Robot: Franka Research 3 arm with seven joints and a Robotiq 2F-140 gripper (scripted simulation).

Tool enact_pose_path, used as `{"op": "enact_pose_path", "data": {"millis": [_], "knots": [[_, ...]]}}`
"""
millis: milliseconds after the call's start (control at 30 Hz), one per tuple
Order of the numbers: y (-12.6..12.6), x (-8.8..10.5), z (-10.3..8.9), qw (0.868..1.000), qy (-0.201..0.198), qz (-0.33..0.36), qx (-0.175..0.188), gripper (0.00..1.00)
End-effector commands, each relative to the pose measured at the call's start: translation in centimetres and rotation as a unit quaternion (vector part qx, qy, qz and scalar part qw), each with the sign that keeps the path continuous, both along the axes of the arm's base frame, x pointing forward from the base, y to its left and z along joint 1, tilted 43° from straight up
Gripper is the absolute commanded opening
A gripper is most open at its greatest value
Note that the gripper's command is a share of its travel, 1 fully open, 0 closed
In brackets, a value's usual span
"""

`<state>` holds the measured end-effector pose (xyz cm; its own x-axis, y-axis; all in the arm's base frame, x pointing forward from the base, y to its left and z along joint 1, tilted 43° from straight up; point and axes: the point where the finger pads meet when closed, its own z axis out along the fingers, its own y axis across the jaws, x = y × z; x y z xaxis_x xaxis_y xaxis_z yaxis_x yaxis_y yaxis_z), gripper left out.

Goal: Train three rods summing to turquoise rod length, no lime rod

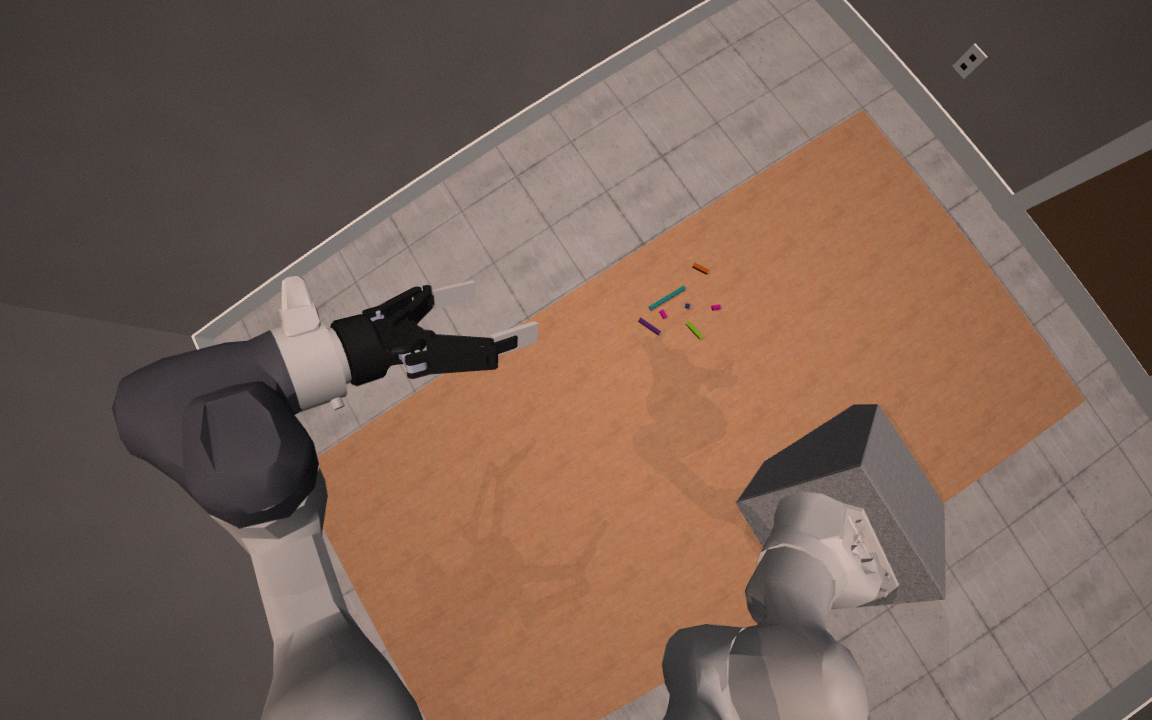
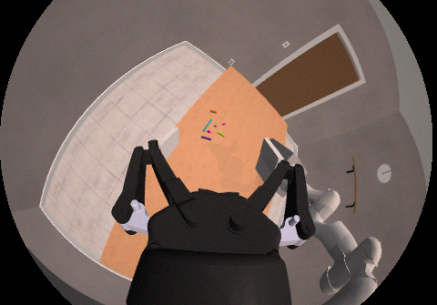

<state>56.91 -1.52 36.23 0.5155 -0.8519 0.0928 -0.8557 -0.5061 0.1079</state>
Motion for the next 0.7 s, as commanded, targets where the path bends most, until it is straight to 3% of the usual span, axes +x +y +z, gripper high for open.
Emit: {"op": "enact_pose_path", "data": {"millis": [0,167,200,300,333,467,667], "knots": [[0.0,-0.1,-0.1,1.0,0.004,0.01,0.002,1.0],[0.0,-0.1,-0.1,1.0,0.004,0.01,0.002,1.0],[0.7,-0.7,3.0,0.997,-0.003,0.064,0.037,1.0],[0.7,-0.7,3.0,0.997,-0.003,0.064,0.037,1.0],[1.1,-1.1,4.6,0.994,-0.008,0.094,0.054,1.0],[1.5,-1.4,6.0,0.991,-0.013,0.119,0.068,1.0],[1.9,-0.9,4.0,0.985,-0.006,0.148,0.088,1.0]]}}
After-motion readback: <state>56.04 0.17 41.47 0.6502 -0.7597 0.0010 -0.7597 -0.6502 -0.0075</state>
